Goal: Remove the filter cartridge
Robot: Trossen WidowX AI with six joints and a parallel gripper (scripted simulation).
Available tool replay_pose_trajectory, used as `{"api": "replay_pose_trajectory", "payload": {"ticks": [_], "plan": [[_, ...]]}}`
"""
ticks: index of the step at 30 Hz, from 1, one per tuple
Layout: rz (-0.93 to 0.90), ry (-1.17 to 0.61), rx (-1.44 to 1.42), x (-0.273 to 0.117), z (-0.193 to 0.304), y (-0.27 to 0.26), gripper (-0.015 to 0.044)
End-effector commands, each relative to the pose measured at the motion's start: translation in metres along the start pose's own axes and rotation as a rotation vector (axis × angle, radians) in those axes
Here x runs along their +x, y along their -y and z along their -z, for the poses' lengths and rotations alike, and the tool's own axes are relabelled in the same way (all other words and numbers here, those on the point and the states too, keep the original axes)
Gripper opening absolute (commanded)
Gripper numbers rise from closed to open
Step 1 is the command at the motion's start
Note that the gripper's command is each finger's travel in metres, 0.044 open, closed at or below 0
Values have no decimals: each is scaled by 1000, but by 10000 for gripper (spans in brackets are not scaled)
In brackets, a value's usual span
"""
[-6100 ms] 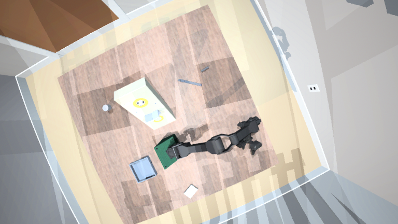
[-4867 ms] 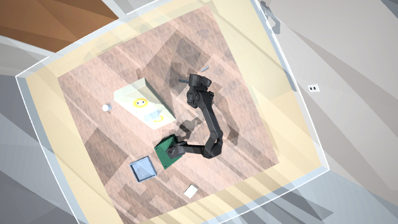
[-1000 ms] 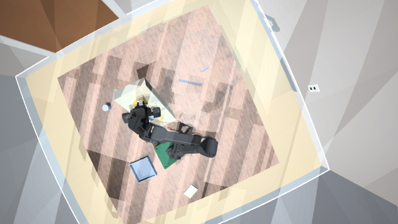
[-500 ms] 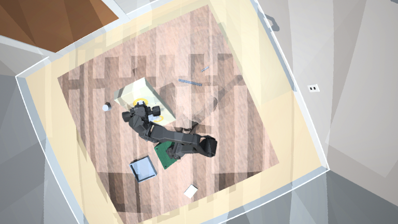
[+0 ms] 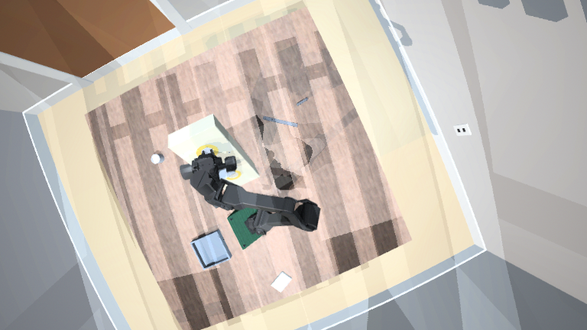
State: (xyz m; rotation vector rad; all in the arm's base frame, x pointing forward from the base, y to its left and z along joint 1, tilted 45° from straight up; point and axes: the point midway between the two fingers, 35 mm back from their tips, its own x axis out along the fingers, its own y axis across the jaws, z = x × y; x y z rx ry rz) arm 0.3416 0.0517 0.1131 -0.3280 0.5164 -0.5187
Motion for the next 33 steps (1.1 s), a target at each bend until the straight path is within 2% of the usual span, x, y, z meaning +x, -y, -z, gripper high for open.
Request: {"api": "replay_pose_trajectory", "payload": {"ticks": [1, 2, 7, 33], "plan": [[-2, -1, 1, 0, 0, 0, 25], [-2, -1, 1, 0, 0, 0, 0], [-5, -4, 65, 2, 0, 0, 0], [-6, -10, 961, 5, 0, -1, 0]]}}
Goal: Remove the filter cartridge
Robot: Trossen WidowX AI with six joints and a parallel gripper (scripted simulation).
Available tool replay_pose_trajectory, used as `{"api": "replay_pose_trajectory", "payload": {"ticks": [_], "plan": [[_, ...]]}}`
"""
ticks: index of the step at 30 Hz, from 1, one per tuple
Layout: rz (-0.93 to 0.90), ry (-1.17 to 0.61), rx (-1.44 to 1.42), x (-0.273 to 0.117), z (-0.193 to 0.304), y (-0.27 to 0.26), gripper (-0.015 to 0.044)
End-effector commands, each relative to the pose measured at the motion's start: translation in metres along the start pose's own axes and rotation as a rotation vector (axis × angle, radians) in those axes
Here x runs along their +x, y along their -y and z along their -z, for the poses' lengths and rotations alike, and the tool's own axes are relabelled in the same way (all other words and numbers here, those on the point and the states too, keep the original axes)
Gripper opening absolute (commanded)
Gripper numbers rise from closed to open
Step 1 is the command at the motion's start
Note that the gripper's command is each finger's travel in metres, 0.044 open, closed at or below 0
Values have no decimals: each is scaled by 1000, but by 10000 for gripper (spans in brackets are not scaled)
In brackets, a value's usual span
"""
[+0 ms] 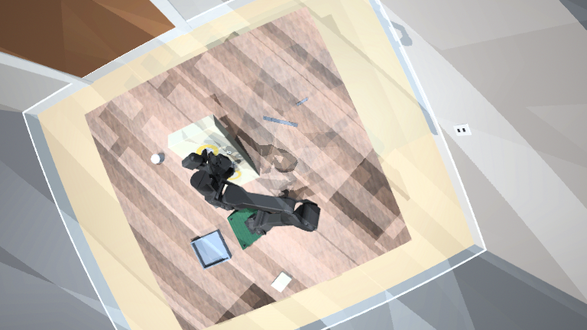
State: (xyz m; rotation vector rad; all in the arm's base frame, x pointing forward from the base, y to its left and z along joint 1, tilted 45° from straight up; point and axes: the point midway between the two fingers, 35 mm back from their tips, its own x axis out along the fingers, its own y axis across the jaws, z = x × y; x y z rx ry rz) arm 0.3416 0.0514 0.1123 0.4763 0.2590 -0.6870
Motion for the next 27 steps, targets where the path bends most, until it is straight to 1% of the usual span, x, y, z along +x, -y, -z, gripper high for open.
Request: {"api": "replay_pose_trajectory", "payload": {"ticks": [1, 21, 26, 27], "plan": [[1, -12, 154, 5, 0, -1, 0], [5, -12, 852, 5, 0, -1, 0], [6, -11, 1005, 4, 0, -1, 0], [6, -11, 1000, 4, 0, -1, 0]]}}
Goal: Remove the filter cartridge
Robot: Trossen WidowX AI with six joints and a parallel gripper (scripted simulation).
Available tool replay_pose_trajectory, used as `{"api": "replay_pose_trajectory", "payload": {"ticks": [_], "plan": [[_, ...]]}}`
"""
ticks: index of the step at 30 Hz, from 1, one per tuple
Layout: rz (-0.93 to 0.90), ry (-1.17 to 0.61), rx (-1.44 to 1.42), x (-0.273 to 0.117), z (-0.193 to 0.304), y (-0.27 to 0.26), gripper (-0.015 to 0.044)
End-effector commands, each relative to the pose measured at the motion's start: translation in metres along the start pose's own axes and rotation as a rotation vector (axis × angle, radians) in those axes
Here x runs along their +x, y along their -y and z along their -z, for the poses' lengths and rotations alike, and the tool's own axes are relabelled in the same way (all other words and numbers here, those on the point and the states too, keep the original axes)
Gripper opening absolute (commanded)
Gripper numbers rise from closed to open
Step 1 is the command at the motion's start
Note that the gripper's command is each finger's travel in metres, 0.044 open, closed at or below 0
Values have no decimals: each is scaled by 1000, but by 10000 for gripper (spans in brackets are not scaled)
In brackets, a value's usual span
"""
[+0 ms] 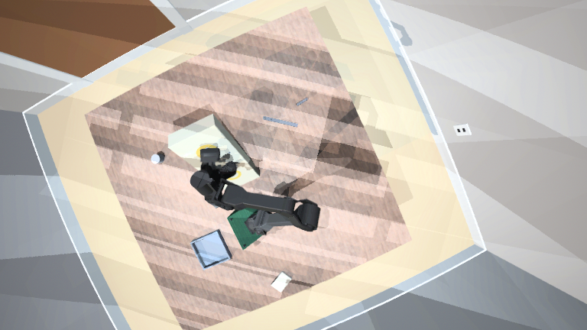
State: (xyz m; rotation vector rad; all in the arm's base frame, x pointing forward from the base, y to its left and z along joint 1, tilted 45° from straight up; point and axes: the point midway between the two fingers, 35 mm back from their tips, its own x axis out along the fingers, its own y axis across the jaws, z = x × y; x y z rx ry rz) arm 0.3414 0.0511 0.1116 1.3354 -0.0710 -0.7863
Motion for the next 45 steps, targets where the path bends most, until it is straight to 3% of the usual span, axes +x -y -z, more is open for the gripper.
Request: {"api": "replay_pose_trajectory", "payload": {"ticks": [1, 22, 45], "plan": [[8, -8, 82, 4, 1, -1, 0], [12, -9, -18, -71, 1, -1, 0], [12, -9, -19, -64, -33, 51, 0]]}}
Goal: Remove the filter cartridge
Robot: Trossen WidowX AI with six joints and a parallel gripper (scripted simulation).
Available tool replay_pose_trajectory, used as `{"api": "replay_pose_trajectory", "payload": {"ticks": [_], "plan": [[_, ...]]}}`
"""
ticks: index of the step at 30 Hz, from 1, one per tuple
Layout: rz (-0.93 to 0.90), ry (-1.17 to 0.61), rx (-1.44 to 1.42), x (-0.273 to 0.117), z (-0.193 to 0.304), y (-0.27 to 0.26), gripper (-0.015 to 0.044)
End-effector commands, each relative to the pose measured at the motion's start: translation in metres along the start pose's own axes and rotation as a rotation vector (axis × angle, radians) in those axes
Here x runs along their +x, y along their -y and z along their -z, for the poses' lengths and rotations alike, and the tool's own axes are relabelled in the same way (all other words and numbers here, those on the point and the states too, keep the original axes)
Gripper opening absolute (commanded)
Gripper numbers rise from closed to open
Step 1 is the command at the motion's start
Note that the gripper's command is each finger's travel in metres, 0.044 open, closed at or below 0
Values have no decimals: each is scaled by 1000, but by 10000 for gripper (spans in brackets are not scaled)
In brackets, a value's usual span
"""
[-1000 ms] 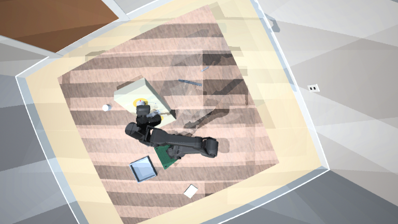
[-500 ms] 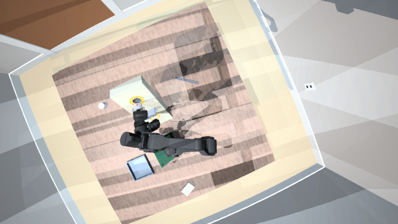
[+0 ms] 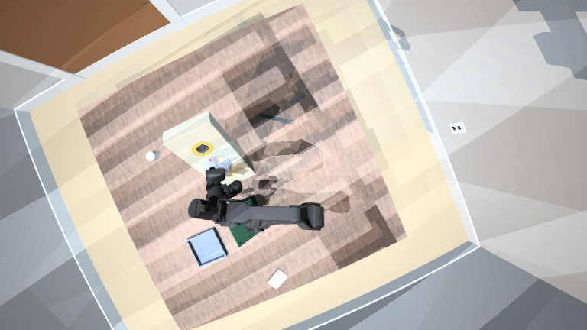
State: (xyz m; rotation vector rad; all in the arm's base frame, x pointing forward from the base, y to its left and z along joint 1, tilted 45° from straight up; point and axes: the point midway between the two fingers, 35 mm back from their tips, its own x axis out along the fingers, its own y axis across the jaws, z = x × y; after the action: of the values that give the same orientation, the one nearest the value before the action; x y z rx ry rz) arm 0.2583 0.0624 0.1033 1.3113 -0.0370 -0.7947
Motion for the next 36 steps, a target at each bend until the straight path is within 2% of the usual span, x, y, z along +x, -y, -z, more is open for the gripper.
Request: {"api": "replay_pose_trajectory", "payload": {"ticks": [1, 5, 9, 10, 24, 31, 35, 36], "plan": [[-9, 1, 13, 1, -7, 8, 0], [-9, 1, 13, 2, -13, 18, 0], [0, 0, -1, 2, -9, 15, 105], [0, 0, -1, 2, -9, 15, 112], [-9, 1, 13, 2, -12, 17, 112], [-9, 1, 13, -6, 23, -41, 112], [-9, 1, 13, -7, 27, -47, 112], [-9, 1, 14, -8, 28, -49, 138]]}}
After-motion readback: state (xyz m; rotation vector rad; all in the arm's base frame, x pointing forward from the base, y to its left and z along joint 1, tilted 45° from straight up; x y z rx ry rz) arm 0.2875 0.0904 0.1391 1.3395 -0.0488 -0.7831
